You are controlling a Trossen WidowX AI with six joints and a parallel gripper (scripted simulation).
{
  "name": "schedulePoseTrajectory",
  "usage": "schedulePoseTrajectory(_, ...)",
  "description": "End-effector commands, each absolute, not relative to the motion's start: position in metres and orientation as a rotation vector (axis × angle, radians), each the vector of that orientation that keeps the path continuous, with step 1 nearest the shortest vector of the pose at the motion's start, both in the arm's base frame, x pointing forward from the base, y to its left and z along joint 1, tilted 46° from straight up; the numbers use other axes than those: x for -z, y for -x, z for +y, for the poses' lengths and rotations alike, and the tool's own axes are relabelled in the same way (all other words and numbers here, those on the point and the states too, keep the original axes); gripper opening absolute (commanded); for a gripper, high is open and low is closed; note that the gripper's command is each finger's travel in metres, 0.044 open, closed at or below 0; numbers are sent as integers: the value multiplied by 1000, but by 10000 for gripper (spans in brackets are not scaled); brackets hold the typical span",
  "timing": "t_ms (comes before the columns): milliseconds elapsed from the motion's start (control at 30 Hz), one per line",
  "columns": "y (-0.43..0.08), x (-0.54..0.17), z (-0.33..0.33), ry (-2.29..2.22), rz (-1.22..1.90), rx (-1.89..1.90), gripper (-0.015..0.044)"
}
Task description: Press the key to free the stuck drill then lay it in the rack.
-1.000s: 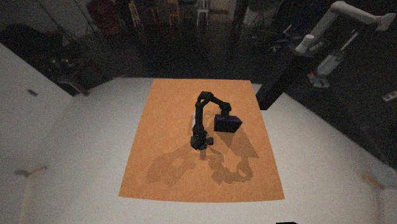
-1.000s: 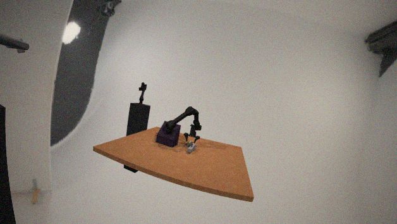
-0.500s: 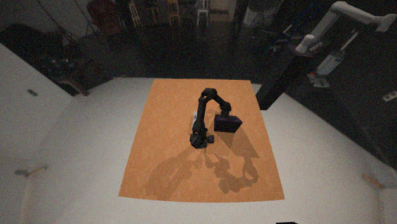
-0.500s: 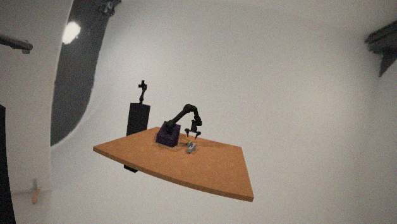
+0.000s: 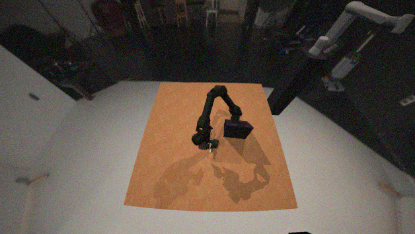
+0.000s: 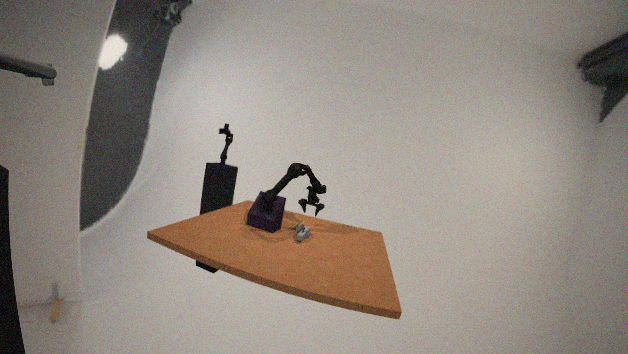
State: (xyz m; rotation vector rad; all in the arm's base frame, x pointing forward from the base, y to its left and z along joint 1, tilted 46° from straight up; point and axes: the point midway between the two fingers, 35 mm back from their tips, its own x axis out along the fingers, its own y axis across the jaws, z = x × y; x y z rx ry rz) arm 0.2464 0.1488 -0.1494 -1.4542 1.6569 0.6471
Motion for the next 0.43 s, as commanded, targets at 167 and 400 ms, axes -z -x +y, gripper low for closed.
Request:
schedulePoseTrajectory(167,-330,95,175,1065,1379,-582,440)
schedulePoseTrajectory(400,-398,27,176,816,1119,-514,440)
